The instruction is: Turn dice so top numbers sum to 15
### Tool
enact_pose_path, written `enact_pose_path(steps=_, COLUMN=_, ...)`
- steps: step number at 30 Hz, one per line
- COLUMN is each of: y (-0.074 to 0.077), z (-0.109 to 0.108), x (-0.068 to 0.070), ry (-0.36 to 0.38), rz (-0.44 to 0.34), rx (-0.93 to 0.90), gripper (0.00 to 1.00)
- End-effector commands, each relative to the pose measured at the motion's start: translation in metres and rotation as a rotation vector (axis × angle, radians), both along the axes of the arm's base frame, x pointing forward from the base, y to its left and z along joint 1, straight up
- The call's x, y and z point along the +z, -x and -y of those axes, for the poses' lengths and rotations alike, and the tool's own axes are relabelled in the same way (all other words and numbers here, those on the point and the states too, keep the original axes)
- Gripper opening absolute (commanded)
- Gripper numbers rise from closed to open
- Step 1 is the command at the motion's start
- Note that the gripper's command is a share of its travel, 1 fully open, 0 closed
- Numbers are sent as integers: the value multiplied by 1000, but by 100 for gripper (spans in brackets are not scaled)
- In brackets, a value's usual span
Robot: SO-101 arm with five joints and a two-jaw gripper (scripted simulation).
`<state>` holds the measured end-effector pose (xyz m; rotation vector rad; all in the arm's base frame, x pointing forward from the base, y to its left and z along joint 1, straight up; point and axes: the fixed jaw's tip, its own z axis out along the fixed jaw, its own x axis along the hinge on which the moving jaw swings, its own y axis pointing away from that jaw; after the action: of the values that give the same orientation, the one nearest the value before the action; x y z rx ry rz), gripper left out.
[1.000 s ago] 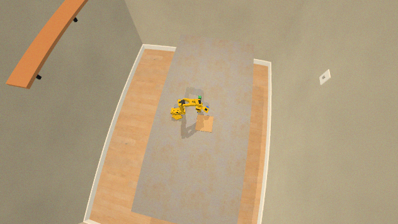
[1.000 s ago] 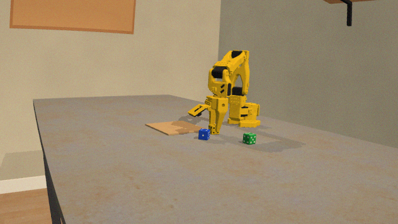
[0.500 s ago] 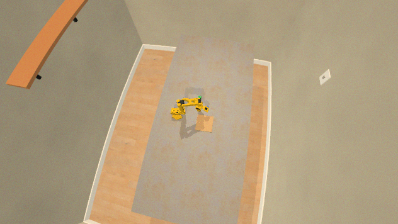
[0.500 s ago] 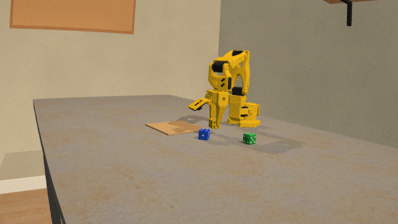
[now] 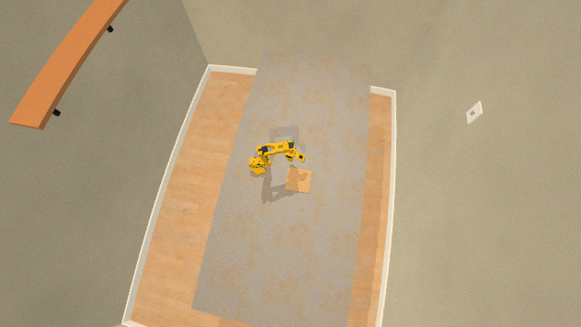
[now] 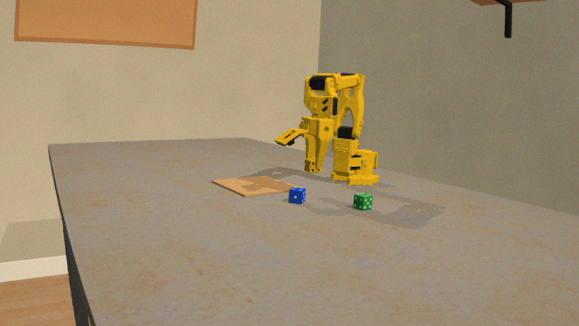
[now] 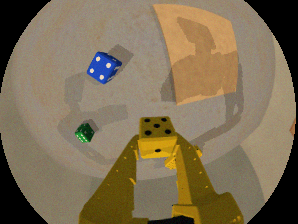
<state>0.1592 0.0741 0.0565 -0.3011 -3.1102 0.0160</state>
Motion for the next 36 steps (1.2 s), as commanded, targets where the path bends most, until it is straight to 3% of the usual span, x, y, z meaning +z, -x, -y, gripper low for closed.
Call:
enact_pose_path(steps=1, y=-6, z=-2, x=11, ry=-24, rz=54, rx=2, gripper=0)
enact_pose_path(steps=10, y=-9, z=7, x=12, ry=-37, rz=96, rx=-19, gripper=0)
enact_pose_path(steps=17, y=-16, z=38, x=12, ry=-53, rz=232, rx=-85, gripper=0)
enact_pose_path(steps=19, y=-16, z=38, x=12, ry=-53, rz=232, rx=-85, gripper=0)
enact_pose_path(steps=28, y=-17, z=74, x=11, ry=-21, rz=395, rx=-160, gripper=0)
enact_pose_path(steps=36, y=-16, z=79, x=10, ry=-13, rz=416, rx=-169, gripper=0)
